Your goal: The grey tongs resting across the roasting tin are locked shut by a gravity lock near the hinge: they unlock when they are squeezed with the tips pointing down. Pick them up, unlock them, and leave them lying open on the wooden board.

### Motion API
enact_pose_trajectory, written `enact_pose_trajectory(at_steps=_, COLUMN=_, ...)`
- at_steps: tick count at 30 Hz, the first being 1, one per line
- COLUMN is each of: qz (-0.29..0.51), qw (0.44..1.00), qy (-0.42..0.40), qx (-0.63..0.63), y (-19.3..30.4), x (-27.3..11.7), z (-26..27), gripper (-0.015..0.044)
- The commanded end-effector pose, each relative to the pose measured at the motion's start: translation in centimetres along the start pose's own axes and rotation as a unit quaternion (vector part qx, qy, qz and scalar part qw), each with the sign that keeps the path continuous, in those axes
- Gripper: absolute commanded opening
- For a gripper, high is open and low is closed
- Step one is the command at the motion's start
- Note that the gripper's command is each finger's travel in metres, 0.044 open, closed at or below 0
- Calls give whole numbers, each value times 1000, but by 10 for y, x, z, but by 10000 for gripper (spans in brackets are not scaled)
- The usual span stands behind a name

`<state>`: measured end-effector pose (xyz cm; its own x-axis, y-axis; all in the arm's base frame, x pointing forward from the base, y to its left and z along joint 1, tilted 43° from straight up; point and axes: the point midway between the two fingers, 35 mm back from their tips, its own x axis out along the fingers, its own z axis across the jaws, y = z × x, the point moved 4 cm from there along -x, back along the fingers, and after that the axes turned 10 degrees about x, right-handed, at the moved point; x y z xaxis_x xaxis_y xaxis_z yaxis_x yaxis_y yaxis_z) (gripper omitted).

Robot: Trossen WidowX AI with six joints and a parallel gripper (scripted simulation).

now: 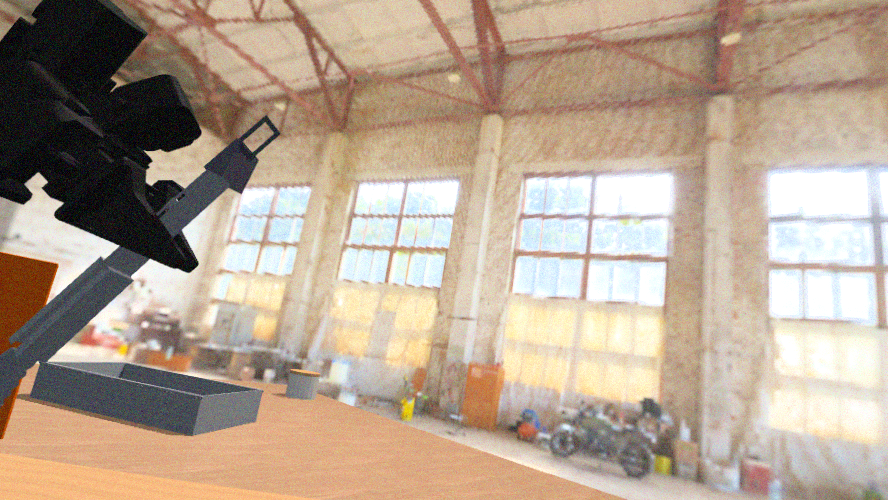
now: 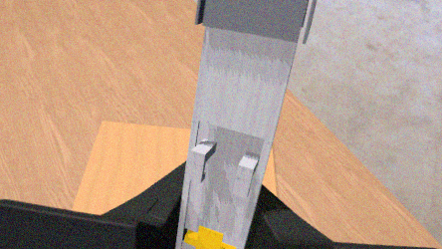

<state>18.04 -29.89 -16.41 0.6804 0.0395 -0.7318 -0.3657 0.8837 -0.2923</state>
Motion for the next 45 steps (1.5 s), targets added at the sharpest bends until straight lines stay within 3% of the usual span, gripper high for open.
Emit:
enact_pose_trajectory(at_steps=1, qz=22, qw=1000, qy=8, qx=-2, y=-3, x=7, z=-3, gripper=-150)
enact_pose_trajectory(at_steps=45, qz=329, qw=942, qy=70, qx=-12, y=-4, x=45, z=7, gripper=-150)
